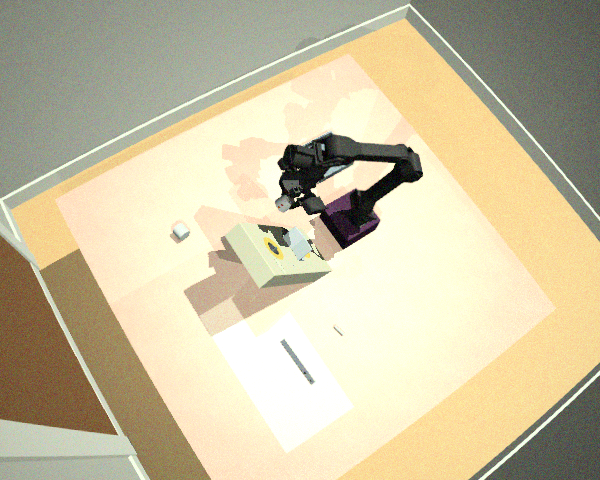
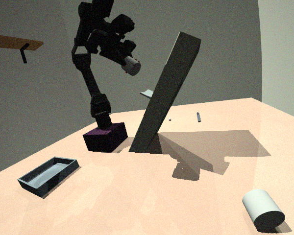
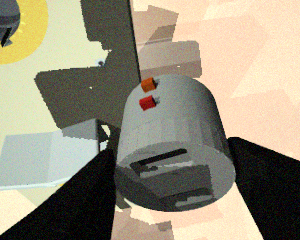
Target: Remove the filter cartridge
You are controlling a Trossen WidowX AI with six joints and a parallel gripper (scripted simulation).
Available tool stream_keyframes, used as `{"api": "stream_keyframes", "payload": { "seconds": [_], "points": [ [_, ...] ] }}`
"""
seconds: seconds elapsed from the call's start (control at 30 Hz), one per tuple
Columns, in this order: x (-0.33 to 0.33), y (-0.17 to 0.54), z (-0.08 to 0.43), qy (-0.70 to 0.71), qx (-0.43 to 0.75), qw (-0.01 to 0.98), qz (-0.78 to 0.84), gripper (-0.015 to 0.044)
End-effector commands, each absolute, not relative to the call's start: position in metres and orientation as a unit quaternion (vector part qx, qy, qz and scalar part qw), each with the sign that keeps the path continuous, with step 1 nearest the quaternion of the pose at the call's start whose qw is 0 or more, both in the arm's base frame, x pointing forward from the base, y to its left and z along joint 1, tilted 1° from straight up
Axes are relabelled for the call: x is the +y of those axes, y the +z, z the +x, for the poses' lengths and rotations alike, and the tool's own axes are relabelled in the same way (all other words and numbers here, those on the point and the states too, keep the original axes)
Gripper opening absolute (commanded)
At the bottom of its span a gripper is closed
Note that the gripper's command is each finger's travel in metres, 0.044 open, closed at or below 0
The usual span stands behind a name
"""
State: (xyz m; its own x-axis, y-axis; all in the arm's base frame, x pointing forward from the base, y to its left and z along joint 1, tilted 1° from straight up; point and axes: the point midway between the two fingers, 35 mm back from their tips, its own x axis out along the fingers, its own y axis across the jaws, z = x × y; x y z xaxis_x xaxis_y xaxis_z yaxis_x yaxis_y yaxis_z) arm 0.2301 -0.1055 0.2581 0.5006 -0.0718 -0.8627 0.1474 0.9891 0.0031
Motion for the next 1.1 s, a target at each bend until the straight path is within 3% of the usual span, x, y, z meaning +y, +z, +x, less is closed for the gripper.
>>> {"api": "stream_keyframes", "payload": {
  "seconds": [0.0, 1.07],
  "points": [
    [-0.125, 0.255, 0.222, -0.113, 0.492, 0.861, 0.063, 0.0000],
    [-0.245, 0.216, 0.107, -0.477, 0.412, 0.727, 0.271, 0.0000]
  ]
}}
